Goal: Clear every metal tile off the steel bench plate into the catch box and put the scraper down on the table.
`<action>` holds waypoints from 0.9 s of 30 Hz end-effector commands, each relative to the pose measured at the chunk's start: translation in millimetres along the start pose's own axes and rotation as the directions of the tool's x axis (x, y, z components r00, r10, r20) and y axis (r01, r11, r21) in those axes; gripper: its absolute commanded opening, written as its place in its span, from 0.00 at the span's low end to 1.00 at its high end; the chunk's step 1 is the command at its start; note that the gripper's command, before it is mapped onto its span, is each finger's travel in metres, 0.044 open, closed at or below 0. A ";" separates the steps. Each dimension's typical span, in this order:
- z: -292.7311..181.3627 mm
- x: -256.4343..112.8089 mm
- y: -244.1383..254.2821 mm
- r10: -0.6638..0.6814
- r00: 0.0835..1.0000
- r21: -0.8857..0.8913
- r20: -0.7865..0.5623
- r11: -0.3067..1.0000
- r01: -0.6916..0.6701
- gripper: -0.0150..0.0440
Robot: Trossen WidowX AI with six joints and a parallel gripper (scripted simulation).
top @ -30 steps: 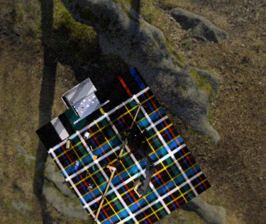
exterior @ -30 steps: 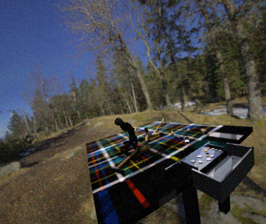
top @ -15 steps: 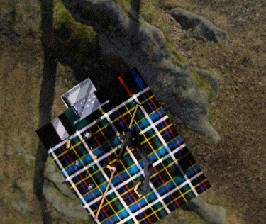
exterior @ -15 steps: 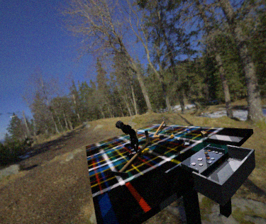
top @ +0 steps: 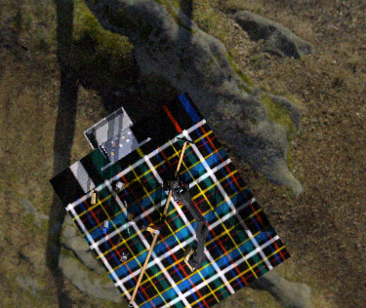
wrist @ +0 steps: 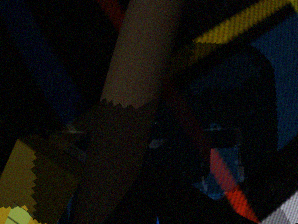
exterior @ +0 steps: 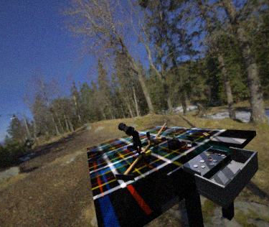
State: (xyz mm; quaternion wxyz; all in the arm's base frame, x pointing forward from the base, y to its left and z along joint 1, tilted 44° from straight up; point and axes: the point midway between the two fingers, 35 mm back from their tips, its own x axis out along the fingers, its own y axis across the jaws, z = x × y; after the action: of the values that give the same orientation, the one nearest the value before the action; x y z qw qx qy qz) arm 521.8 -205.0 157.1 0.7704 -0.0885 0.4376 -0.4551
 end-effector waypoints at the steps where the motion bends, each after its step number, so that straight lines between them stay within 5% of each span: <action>1: -1.3 4.1 7.6 0.003 1.000 0.004 -0.004 1.000 -0.003 0.25; 27: 9.2 -29.0 12.6 0.006 1.000 0.033 0.029 0.999 -0.007 0.25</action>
State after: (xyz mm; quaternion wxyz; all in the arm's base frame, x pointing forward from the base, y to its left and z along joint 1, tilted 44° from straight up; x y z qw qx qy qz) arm 532.2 -176.4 168.8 0.7801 -0.0830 0.4228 -0.4536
